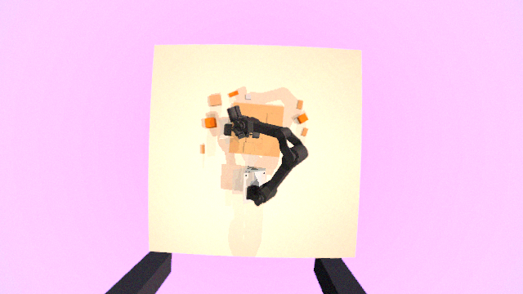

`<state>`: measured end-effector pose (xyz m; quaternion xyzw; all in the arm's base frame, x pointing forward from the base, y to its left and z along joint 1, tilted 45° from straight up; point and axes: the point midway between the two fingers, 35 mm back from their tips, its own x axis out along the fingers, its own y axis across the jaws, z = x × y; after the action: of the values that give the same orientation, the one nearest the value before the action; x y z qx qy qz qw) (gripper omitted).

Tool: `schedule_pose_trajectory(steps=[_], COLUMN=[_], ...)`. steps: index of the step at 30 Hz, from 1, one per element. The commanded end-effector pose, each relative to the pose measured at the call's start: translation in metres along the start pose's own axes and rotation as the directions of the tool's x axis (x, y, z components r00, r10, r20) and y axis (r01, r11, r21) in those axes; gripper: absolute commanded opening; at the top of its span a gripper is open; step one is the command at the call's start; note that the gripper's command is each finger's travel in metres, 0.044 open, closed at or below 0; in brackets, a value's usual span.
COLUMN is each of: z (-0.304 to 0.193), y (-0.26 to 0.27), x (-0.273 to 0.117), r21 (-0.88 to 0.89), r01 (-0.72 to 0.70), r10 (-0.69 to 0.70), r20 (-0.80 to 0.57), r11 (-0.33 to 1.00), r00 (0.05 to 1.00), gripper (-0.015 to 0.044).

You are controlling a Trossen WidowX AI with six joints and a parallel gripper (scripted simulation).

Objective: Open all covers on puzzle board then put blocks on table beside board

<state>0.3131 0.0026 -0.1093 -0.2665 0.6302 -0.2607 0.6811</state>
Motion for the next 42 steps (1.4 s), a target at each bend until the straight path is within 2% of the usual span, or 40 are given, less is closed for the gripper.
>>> schedule_pose_trajectory(steps=[1, 42], z=[0.0, 0.042], y=[-0.002, 0.0], x=[0.002, 0.001], r21=[-0.004, -0.002], r01=[0.007, 0.006], r10=[-0.007, -0.006], r20=[-0.003, -0.001], r11=[1.0, 1.0], r00=[1.0, 1.0], gripper=[0.0, 0.0])
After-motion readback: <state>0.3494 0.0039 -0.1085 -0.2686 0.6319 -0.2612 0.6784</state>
